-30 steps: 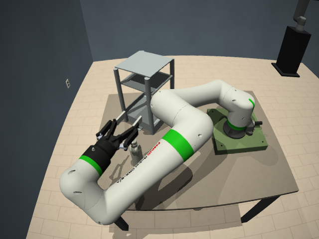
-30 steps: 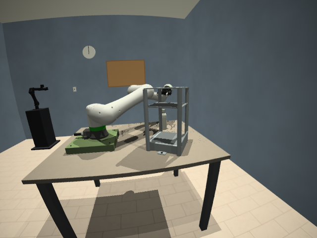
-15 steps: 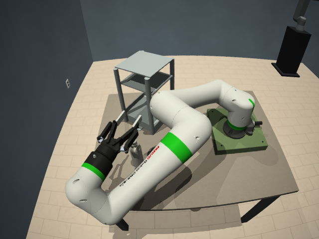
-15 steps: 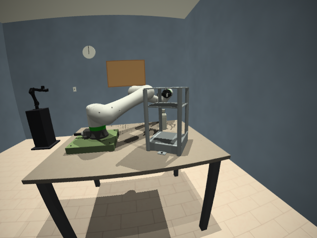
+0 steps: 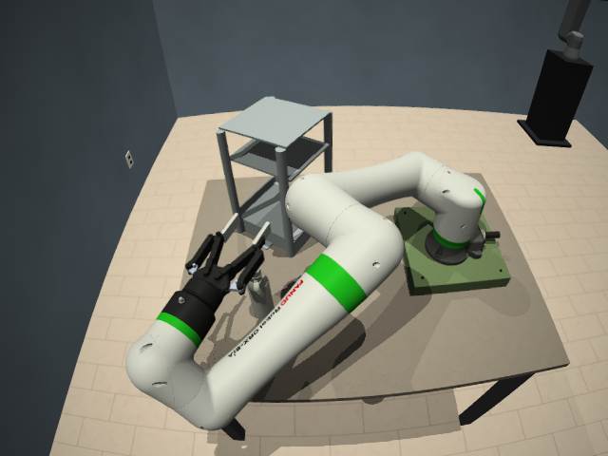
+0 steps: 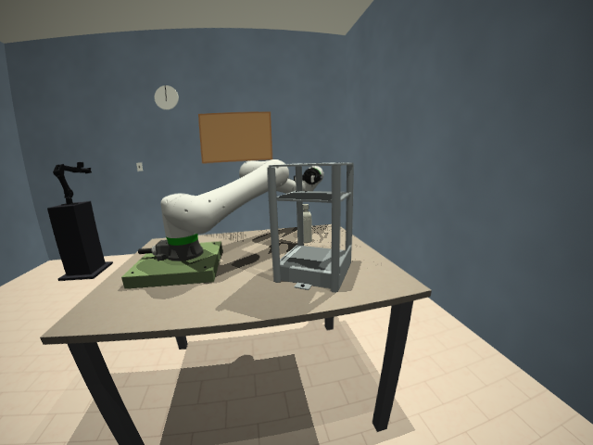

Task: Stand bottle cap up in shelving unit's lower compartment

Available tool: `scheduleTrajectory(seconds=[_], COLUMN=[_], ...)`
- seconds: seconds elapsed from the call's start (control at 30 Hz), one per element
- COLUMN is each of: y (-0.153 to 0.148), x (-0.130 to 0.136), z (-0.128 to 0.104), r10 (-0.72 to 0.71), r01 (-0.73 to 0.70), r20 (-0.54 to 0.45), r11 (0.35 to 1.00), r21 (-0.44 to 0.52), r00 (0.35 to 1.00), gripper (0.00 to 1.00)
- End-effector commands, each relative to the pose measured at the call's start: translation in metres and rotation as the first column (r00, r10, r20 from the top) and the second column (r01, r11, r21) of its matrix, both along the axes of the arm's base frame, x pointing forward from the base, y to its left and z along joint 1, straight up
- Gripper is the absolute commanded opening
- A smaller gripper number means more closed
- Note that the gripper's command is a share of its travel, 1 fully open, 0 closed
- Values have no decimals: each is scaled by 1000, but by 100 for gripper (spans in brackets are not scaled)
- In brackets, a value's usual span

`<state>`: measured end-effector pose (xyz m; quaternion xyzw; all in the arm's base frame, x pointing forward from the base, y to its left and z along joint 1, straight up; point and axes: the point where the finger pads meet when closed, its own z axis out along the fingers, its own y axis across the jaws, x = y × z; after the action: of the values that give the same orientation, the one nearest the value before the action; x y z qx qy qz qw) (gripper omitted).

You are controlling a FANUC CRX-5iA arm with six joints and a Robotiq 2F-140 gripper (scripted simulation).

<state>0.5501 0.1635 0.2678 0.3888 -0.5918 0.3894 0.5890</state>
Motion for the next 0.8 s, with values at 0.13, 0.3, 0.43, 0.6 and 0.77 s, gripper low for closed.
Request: scheduleTrajectory(seconds=[0.13, 0.3, 0.43, 0.6, 0.77], y=[0, 0, 0, 0, 0], x=[0, 0, 0, 0, 0], z=[-8, -15, -21, -34, -50], r10=[0, 0, 0, 0, 0], r01=[0, 0, 0, 0, 0], r20=[1, 1, 1, 1, 1], r11=[1000, 1000, 1000, 1000, 1000], r21=[0, 0, 0, 0, 0], r00=[1000, 1000, 1000, 1000, 1000], gripper=[46, 46, 46, 46, 46])
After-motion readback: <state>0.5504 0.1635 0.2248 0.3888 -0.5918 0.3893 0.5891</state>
